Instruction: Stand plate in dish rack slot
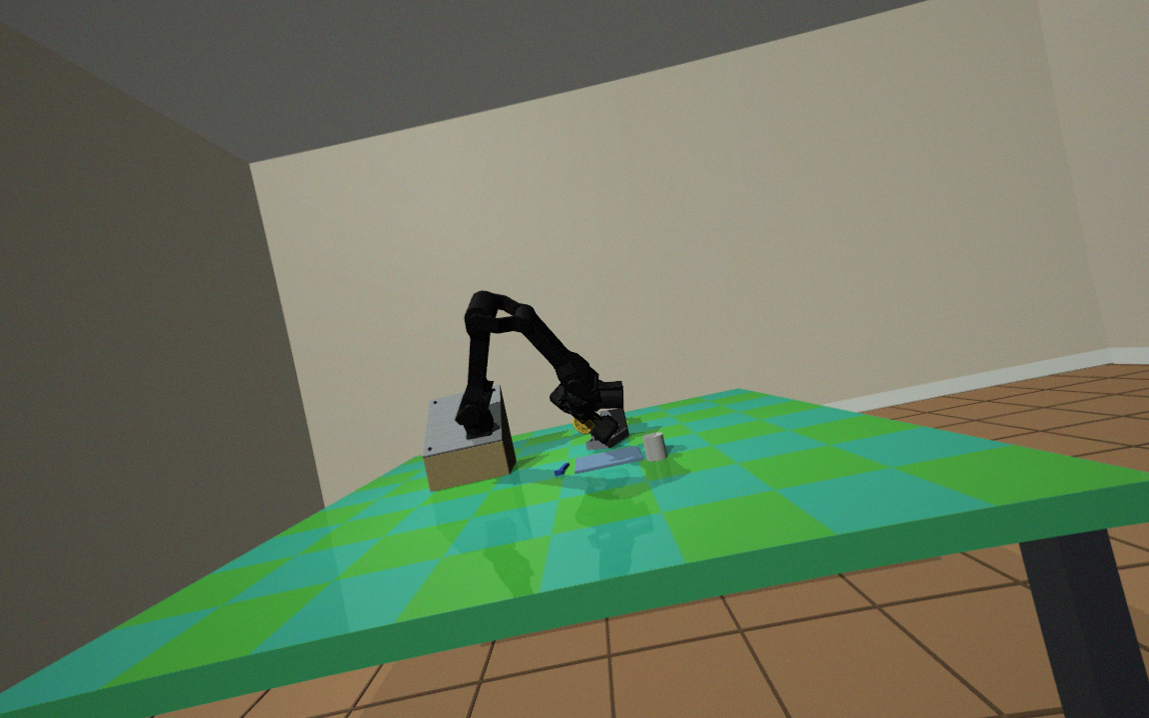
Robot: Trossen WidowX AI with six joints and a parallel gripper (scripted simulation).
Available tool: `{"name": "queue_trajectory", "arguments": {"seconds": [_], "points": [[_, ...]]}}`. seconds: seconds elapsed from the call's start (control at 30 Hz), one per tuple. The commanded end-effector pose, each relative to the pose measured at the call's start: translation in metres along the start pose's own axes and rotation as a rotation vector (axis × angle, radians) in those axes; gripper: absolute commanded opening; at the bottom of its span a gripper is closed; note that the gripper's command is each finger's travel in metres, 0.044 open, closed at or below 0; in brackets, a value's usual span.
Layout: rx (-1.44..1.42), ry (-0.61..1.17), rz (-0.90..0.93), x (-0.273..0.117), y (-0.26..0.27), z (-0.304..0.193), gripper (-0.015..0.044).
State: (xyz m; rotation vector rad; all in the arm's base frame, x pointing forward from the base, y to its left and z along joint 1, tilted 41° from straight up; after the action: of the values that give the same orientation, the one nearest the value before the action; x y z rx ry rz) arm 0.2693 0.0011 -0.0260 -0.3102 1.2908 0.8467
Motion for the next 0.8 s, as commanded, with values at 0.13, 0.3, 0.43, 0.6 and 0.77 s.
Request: {"name": "queue_trajectory", "arguments": {"seconds": [0.13, 0.3, 0.43, 0.6, 0.77], "points": [[-0.169, -0.136, 0.000, 0.000, -0.006, -0.006, 0.0000], [-0.281, -0.222, -0.024, -0.002, -0.010, -0.010, 0.0000], [-0.371, -0.289, -0.055, -0.005, -0.013, -0.013, 0.0000], [-0.486, -0.368, -0.107, -0.008, -0.017, -0.017, 0.0000], [-0.602, -0.440, -0.174, -0.013, -0.020, -0.022, 0.0000]]}}
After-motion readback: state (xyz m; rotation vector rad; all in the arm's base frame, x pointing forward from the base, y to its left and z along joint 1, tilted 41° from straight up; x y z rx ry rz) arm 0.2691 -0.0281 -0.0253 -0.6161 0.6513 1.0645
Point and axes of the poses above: the point midway between the two fingers, 35 mm back from their tips, its own x axis out along the fingers, its own y axis across the jaws, z = x × y, the point moved 2 cm from there along -x, back along the fingers, and after that the axes turned 5 degrees about -x, right-handed, at the moved point
